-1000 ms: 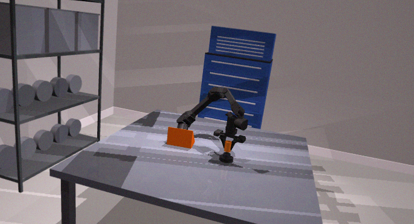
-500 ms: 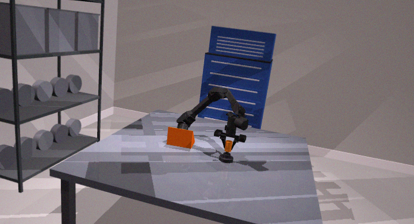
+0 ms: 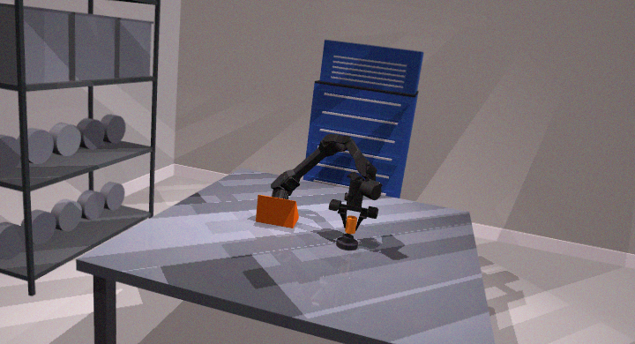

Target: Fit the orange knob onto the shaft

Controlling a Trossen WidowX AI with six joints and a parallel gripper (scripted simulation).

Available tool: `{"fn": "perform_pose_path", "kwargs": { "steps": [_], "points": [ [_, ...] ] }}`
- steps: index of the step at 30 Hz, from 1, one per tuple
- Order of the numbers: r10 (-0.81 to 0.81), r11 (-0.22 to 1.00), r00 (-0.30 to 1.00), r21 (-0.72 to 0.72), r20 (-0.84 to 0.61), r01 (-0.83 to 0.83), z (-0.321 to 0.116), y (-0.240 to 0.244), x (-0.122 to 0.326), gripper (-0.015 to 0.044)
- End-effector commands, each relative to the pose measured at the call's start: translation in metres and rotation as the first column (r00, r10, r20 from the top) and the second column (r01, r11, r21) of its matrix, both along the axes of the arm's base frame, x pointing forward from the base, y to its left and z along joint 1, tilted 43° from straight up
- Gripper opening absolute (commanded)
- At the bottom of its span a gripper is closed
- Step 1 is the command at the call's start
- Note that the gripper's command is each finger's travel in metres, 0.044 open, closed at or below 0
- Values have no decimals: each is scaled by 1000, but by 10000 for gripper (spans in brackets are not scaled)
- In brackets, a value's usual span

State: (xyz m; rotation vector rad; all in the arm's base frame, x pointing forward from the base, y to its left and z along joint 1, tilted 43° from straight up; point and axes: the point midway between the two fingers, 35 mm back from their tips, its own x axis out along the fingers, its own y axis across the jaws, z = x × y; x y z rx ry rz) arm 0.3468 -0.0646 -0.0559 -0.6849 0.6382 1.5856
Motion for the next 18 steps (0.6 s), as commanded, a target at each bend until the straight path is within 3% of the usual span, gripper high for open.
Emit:
{"fn": "perform_pose_path", "kwargs": {
  "steps": [1,18],
  "points": [
    [3,1000,1000,2,6,-3,0,1,0,0],
    [3,1000,1000,2,5,-3,1,2,-7,0]
  ]
}}
